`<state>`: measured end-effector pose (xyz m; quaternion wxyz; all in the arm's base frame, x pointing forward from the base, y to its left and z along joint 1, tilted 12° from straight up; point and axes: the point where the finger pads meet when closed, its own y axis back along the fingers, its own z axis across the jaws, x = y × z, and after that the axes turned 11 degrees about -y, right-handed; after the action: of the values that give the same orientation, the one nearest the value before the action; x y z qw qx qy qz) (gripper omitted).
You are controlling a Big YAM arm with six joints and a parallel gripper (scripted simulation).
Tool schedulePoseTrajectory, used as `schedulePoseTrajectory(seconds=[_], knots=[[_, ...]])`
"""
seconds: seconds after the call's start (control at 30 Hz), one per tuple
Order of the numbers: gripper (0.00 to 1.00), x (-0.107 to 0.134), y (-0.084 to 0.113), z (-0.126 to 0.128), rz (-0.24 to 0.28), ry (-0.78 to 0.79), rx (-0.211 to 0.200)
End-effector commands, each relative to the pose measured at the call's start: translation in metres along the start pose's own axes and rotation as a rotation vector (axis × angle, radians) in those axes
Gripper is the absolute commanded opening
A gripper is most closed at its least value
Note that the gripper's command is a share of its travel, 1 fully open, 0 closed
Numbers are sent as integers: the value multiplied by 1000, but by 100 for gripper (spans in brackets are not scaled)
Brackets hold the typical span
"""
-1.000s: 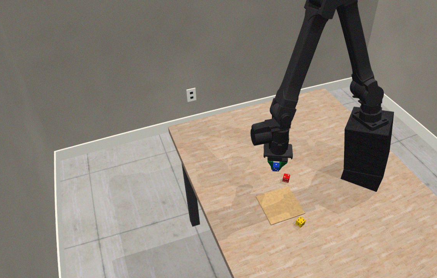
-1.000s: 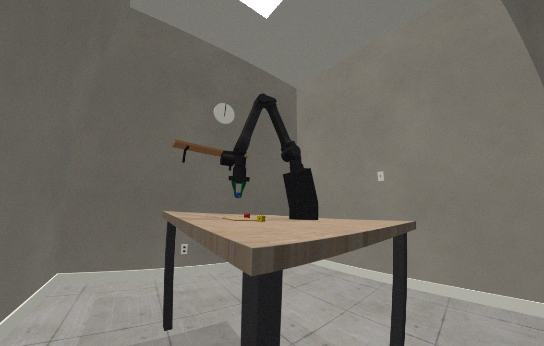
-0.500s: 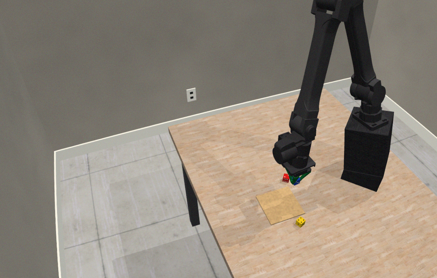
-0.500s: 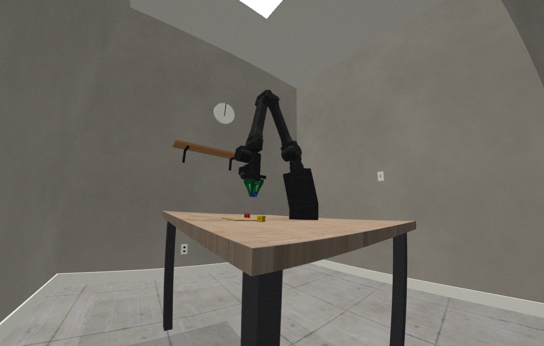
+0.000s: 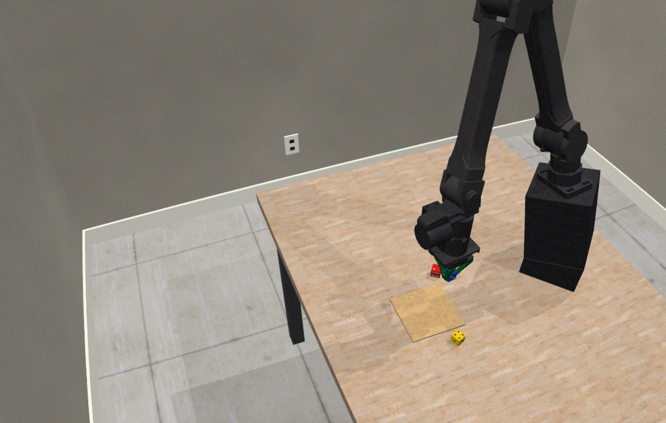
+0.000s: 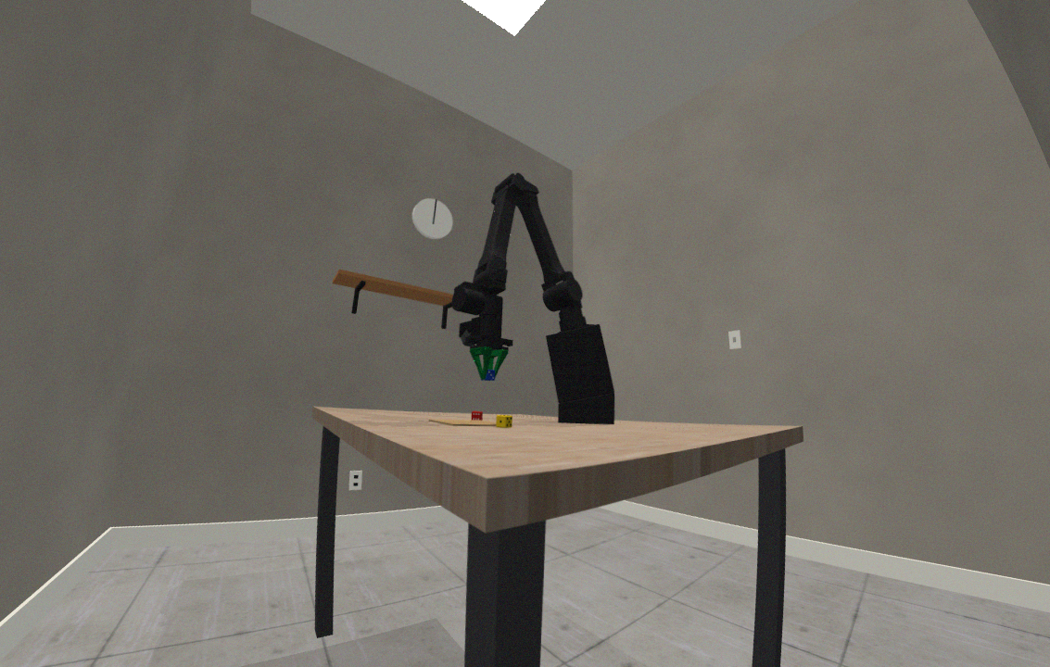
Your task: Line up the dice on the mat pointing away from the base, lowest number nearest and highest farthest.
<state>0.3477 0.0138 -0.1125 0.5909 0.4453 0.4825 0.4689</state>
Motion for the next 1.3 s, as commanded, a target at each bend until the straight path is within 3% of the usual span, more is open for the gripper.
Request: schedulePoseTrajectory(seconds=[0.0,0.3,0.37,0.77,0.93,0.97,1.0,1.27], knots=[[20,2,-4,17,5,3,-33],[20,-1,-38,14,4,-2,-27],[20,-1,-38,14,4,-2,-27],[20,1,-90,9,3,6,-20],[20,-2,-95,10,2,0,-21],[20,1,-85,21,7,1,-53],[20,1,-85,22,8,2,-55],[20,1,-91,12,5,3,-34]])
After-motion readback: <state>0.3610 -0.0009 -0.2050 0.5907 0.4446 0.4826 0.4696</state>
